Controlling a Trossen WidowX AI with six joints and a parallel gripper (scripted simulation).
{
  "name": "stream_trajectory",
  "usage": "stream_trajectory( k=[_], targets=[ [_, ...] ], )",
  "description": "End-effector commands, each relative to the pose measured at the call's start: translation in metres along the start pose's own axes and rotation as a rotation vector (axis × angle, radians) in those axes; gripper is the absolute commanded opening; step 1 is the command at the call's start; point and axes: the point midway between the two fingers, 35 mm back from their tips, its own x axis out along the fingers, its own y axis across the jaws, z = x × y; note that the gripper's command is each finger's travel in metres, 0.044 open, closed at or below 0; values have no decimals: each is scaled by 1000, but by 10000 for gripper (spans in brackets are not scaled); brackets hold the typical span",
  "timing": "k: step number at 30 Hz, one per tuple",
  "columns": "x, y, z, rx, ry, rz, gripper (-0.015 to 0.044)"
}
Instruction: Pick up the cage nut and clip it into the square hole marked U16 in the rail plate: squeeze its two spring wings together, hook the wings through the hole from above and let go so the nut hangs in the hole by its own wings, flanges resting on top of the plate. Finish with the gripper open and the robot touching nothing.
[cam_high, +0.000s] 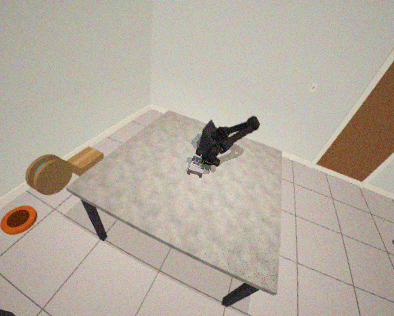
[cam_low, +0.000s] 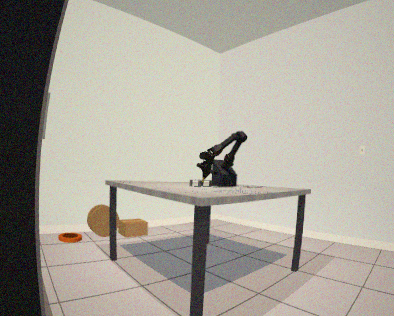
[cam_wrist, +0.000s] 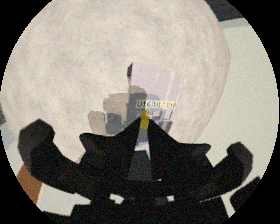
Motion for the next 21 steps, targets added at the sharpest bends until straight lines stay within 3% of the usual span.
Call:
stream_trajectory(
  k=[1, 21],
  targets=[
    [0, 0, 0, 3, 0, -11, 32],
    [1, 2, 0, 3, 0, -47, 32]
  ],
)
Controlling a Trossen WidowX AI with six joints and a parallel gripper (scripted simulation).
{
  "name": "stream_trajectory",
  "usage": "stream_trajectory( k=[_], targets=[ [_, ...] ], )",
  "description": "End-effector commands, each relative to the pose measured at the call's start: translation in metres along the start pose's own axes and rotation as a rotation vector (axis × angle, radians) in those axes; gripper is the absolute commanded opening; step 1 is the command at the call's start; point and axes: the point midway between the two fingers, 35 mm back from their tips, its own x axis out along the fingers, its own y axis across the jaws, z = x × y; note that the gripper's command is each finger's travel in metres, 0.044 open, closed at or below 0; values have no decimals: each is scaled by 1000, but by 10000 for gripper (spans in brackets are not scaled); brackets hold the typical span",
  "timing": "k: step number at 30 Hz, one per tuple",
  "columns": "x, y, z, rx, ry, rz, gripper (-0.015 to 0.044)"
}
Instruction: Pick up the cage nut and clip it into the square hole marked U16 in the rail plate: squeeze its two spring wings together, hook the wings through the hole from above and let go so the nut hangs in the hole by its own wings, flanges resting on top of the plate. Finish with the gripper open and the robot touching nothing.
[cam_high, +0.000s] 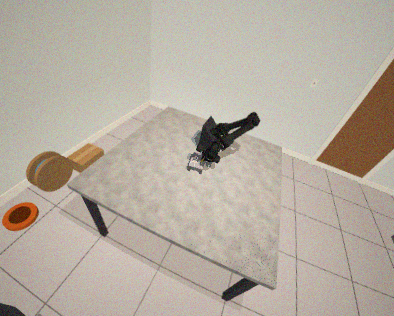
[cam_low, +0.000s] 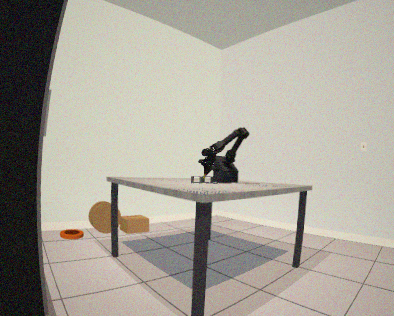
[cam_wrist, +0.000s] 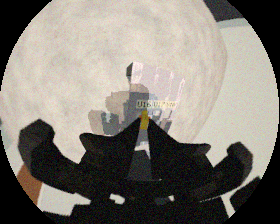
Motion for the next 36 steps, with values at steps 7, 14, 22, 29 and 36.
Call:
stream_trajectory(
  k=[7, 14, 22, 29, 36],
  targets=[
    [0, 1, 0, 3, -1, -17, 32],
    [0, 2, 0, 3, 0, -21, 32],
    [0, 3, 0, 3, 0, -31, 32],
    [0, 4, 0, 3, 0, -36, 32],
    [0, 5, 0, 3, 0, -48, 32]
  ],
)
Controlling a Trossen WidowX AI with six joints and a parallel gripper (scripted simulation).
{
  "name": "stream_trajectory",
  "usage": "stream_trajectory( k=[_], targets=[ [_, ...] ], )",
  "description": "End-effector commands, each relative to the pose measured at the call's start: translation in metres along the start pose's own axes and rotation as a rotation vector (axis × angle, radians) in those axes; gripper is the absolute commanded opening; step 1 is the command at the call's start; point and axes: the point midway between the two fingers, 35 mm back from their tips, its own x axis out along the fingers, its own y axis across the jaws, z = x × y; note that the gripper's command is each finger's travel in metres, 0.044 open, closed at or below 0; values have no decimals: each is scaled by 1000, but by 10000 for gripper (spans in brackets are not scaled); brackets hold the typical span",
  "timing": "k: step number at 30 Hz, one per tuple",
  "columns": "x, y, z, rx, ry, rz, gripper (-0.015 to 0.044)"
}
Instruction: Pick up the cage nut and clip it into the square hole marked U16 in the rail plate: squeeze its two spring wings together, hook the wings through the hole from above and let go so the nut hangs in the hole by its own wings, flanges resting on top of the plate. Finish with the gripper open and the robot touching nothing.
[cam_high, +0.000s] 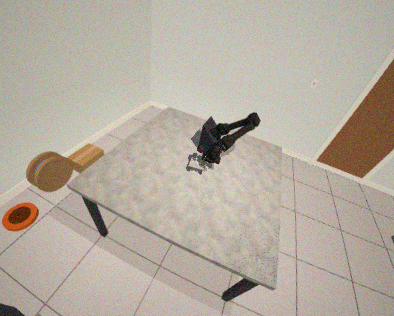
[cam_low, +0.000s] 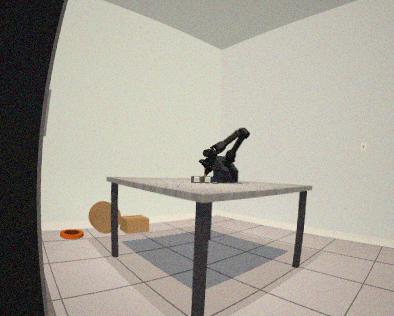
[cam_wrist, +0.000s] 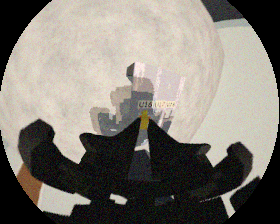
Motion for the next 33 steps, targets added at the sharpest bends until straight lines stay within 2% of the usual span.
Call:
stream_trajectory(
  k=[1, 33],
  targets=[
    [0, 0, 0, 3, 0, -10, 32],
    [0, 4, 0, 3, 0, -45, 32]
  ],
)
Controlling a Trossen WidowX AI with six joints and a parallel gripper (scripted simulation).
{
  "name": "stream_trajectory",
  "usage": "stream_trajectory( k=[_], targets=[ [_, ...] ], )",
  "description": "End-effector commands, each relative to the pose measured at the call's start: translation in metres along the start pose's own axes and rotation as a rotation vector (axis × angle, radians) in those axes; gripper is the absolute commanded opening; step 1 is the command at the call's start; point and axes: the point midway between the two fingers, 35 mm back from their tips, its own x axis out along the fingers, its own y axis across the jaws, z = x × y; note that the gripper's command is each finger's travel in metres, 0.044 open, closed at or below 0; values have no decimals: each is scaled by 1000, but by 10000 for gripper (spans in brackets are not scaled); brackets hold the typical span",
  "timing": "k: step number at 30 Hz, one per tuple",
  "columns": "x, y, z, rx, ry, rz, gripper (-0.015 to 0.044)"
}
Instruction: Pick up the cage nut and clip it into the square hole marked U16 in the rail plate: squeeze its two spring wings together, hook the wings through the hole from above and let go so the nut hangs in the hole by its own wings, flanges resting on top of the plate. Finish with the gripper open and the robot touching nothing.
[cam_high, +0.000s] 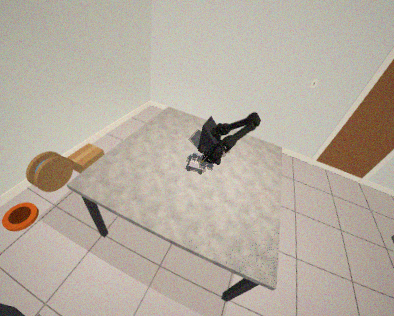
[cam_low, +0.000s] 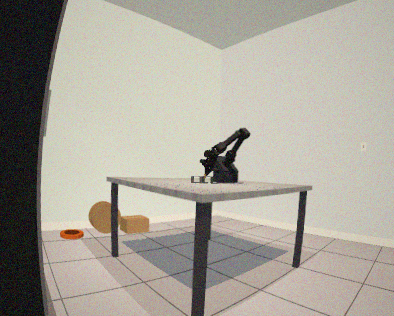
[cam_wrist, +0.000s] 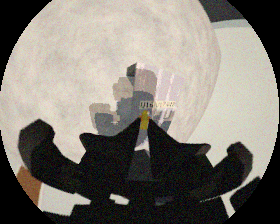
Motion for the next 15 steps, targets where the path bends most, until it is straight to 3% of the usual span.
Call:
stream_trajectory(
  k=[1, 15],
  targets=[
    [0, 0, 0, 4, 1, -6, 32],
    [0, 2, 0, 4, 1, -23, 32]
  ],
)
